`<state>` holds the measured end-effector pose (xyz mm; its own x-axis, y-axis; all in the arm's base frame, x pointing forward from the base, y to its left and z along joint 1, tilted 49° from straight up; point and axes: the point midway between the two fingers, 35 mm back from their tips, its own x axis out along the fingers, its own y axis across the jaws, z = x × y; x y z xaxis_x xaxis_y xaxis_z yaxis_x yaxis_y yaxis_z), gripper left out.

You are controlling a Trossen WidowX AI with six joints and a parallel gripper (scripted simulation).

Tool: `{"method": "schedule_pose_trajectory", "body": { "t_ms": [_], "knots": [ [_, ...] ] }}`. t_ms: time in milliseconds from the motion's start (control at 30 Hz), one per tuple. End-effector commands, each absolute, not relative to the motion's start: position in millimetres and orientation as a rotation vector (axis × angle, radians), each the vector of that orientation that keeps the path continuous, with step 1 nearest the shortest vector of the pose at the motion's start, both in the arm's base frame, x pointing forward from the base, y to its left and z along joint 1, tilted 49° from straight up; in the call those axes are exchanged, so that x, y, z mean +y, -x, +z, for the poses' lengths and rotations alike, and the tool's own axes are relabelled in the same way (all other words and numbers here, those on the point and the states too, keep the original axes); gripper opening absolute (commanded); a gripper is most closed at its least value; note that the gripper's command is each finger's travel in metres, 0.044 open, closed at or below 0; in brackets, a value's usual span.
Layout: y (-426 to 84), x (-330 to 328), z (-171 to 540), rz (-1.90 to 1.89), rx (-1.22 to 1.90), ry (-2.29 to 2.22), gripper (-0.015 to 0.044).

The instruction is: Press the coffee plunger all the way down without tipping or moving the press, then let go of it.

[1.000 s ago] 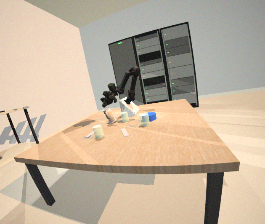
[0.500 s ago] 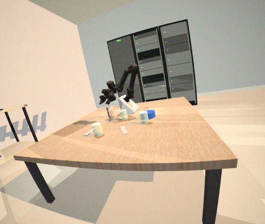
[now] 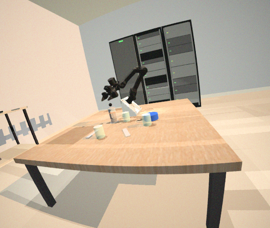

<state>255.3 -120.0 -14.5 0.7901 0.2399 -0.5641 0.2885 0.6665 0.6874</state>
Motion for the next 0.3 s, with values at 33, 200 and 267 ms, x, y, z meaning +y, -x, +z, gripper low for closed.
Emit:
{"method": "schedule_pose_trajectory", "body": {
  "t_ms": [33, 200, 267],
  "knots": [
    [-236, -129, 23, -0.01, 0.684, -0.868, 0.044],
    [-232, -130, 28, -0.007, 0.684, -0.871, 0.044],
    [-232, -130, 28, -0.007, 0.684, -0.871, 0.044]
  ]
}}
